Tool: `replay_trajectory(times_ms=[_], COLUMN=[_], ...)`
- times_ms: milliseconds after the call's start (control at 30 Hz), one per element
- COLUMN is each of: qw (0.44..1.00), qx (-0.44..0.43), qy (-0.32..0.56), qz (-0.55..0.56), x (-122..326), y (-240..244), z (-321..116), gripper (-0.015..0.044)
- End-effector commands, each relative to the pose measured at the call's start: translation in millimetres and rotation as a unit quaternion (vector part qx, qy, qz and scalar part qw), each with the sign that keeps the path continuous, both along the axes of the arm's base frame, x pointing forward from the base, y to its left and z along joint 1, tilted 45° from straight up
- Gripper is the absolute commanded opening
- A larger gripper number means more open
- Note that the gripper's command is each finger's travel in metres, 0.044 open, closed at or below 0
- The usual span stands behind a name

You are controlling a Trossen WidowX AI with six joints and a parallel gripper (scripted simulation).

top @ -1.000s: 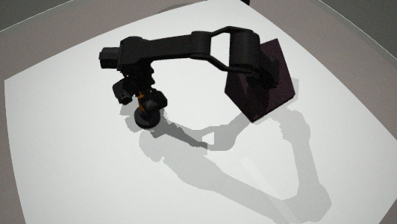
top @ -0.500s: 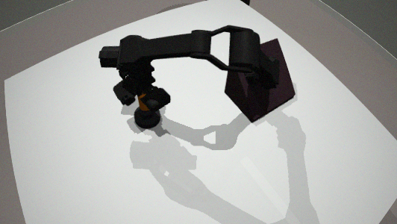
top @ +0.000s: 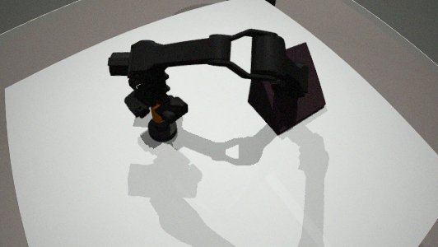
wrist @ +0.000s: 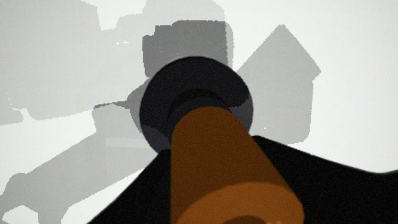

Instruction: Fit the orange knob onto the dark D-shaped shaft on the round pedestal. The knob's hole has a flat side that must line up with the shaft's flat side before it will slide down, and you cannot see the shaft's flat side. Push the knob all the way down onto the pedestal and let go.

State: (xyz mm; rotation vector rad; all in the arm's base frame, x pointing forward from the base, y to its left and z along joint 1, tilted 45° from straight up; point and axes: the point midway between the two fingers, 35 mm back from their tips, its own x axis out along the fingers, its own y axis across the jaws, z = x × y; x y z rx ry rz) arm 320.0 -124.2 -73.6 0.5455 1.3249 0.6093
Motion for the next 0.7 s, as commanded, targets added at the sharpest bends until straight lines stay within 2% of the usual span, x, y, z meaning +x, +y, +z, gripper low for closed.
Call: replay_trajectory(times_ms=[0, 400, 667], qw=[1.0, 1.0, 0.994], qx=[0.0, -0.001, -0.014], qy=[-0.003, -0.006, -0.074], qz=[0.001, 0.005, 0.076], x=[-0.2, -3.4, -4.4], y=[0.0, -1.6, 0.0], z=[-0.3, 4.1, 4.9], gripper=[0.0, 0.0, 0.0])
